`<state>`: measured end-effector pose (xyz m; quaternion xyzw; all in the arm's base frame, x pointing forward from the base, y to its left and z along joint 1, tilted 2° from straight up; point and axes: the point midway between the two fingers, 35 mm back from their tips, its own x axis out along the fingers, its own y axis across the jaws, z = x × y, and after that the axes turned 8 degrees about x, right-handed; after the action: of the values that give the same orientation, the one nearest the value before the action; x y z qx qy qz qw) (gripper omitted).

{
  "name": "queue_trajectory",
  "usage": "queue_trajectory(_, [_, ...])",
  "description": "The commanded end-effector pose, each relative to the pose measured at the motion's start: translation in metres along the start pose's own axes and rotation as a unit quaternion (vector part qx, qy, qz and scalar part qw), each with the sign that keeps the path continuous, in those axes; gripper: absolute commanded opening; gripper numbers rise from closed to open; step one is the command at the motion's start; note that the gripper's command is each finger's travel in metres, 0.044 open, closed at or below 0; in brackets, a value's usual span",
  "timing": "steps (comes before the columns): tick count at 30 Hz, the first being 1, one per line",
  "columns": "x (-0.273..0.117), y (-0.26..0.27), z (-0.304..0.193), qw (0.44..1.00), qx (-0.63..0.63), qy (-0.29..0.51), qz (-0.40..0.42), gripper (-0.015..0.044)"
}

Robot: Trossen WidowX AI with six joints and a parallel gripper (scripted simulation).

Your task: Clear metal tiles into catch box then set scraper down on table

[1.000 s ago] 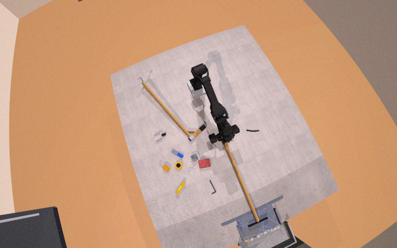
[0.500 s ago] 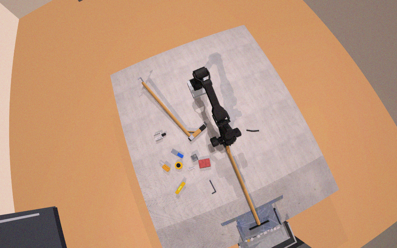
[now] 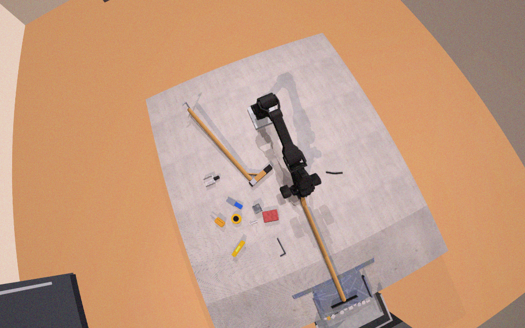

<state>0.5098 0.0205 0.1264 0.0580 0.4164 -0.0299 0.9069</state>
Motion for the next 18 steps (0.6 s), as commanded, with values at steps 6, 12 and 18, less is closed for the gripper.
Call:
queue_trajectory(6, [0.007,0.003,0.013,1.000,-0.002,-0.005,0.003,0.0000])
queue_trajectory(12, [0.012,0.004,0.019,1.000,-0.002,-0.006,0.003,0.0000])
queue_trajectory(18, [0.017,0.004,0.025,1.000,-0.002,-0.006,0.003,0.0000])
